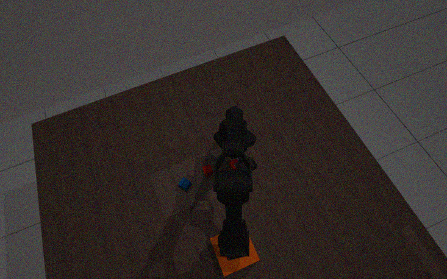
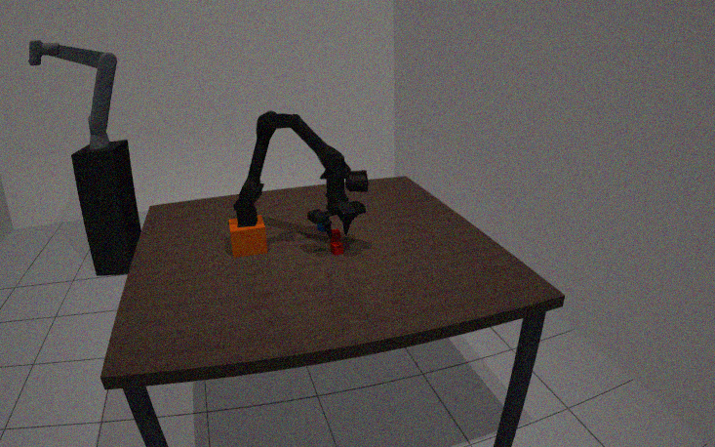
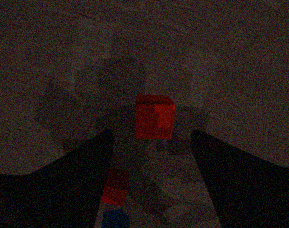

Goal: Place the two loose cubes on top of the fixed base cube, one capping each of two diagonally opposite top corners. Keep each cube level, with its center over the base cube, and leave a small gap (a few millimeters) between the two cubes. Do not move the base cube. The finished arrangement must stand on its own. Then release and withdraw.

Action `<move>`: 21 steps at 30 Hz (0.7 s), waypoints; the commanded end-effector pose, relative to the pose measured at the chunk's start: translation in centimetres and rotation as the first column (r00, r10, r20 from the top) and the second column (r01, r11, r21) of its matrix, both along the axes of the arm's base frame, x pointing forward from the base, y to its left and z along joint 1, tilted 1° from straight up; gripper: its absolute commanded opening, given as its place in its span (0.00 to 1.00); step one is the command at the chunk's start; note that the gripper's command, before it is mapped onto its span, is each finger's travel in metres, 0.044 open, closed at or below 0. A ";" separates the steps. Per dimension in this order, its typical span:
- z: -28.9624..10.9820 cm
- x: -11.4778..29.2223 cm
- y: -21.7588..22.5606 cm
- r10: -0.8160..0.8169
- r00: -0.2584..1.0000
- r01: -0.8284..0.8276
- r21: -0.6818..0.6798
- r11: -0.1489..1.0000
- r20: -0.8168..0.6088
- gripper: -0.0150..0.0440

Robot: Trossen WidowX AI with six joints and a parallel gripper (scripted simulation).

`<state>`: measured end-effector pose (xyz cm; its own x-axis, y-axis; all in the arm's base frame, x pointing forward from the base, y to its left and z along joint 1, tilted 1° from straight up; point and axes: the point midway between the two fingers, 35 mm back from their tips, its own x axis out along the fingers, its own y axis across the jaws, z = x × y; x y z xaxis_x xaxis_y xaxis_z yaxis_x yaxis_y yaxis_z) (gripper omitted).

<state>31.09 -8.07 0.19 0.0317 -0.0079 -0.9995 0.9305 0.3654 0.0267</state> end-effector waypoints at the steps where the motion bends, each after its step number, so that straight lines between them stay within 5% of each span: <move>1: -1.2 -0.4 0.2 0.004 1.000 -0.004 0.007 1.000 -0.016 0.70; 21: -3.7 -0.4 0.2 0.004 1.000 -0.004 0.007 1.000 -0.016 0.70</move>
